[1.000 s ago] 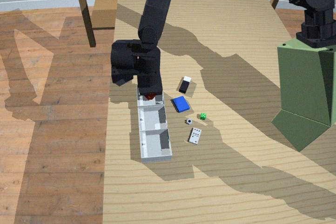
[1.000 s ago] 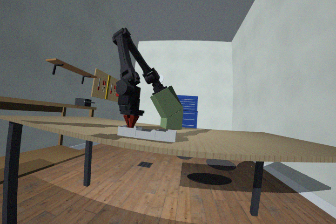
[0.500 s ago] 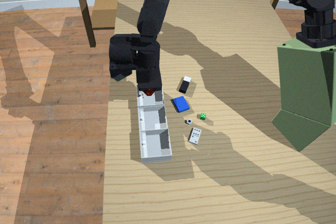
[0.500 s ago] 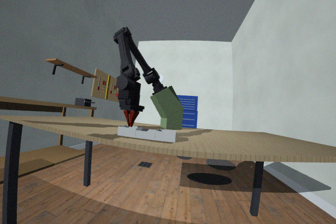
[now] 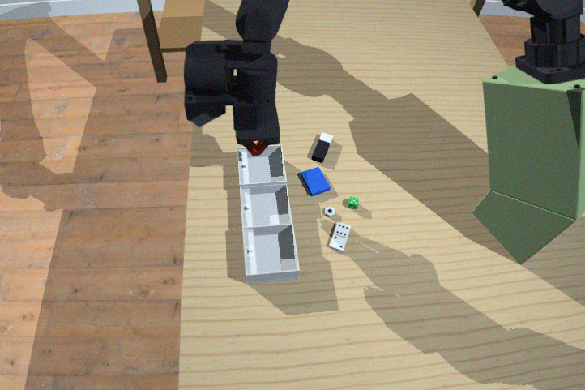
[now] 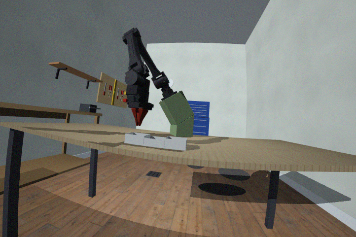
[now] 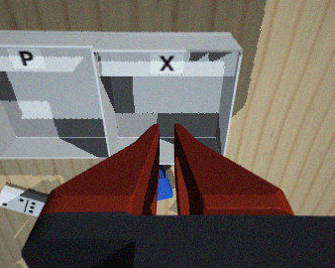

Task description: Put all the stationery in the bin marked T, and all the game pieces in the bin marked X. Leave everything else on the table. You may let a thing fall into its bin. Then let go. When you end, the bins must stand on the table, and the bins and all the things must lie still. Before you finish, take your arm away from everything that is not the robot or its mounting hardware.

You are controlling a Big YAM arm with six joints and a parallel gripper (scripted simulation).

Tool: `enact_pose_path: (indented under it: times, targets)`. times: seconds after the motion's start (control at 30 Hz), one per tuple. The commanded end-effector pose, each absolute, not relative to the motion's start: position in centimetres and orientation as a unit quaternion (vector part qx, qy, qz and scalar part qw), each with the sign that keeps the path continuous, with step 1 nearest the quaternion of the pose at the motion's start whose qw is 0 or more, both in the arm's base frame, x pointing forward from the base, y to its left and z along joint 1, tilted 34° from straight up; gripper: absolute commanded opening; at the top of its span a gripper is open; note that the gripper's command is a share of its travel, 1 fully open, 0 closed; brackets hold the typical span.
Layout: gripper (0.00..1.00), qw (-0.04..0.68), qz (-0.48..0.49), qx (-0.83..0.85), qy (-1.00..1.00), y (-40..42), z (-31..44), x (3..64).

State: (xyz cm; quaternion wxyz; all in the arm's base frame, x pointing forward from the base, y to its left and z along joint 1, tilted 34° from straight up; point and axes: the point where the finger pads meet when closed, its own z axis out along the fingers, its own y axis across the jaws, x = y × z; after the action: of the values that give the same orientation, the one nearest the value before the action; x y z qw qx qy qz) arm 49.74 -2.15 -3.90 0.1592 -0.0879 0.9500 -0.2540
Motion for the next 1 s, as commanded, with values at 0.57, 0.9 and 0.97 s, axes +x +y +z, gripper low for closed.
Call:
enact_pose_path:
  times: [0.57, 0.9, 0.97]
  targets:
    - [0.08, 0.159, -0.253, -0.091, 0.95, 4.0, -7.2, 49.8]
    - [0.08, 0.159, -0.254, -0.073, 0.951, 4.4, -7.7, 49.4]
    - [0.08, 0.165, -0.253, -0.071, 0.951, 4.6, -7.3, 50.0]
